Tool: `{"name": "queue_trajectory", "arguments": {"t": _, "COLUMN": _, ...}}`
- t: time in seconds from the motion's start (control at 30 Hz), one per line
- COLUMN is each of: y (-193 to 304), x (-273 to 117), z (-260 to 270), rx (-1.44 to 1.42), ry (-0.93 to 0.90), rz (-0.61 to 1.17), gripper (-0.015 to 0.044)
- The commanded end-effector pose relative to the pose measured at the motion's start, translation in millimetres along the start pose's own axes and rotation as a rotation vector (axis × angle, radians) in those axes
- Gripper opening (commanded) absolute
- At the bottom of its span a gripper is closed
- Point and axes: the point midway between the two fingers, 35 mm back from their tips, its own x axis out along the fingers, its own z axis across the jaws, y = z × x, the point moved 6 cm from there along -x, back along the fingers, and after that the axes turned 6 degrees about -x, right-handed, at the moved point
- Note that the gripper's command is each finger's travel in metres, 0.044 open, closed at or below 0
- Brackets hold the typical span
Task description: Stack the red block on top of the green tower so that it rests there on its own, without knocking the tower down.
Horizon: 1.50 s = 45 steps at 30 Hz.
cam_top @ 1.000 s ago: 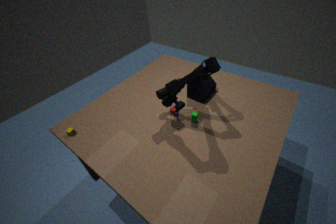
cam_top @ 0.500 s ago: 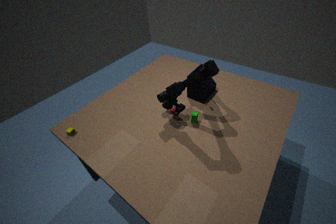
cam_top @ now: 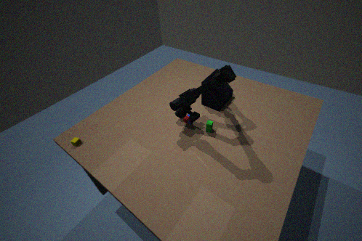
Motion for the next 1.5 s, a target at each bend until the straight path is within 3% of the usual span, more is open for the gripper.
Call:
{"name": "queue_trajectory", "arguments": {"t": 0.0, "y": 1.4, "x": 0.0, "z": 0.6, "rx": 0.007, "ry": -0.004, "rz": 0.003, "gripper": 0.0387}}
{"name": "queue_trajectory", "arguments": {"t": 0.1, "y": 1.4, "x": 0.0, "z": 0.6, "rx": 0.007, "ry": -0.004, "rz": 0.003, "gripper": 0.0309}}
{"name": "queue_trajectory", "arguments": {"t": 1.17, "y": 1.4, "x": 0.0, "z": 0.6, "rx": 0.007, "ry": -0.004, "rz": 0.003, "gripper": 0.0095}}
{"name": "queue_trajectory", "arguments": {"t": 1.3, "y": 1.4, "x": 0.0, "z": 0.6, "rx": 0.007, "ry": -0.004, "rz": 0.003, "gripper": 0.0}}
{"name": "queue_trajectory", "arguments": {"t": 1.47, "y": 1.4, "x": 0.0, "z": 0.6, "rx": 0.007, "ry": -0.004, "rz": 0.003, "gripper": 0.0}}
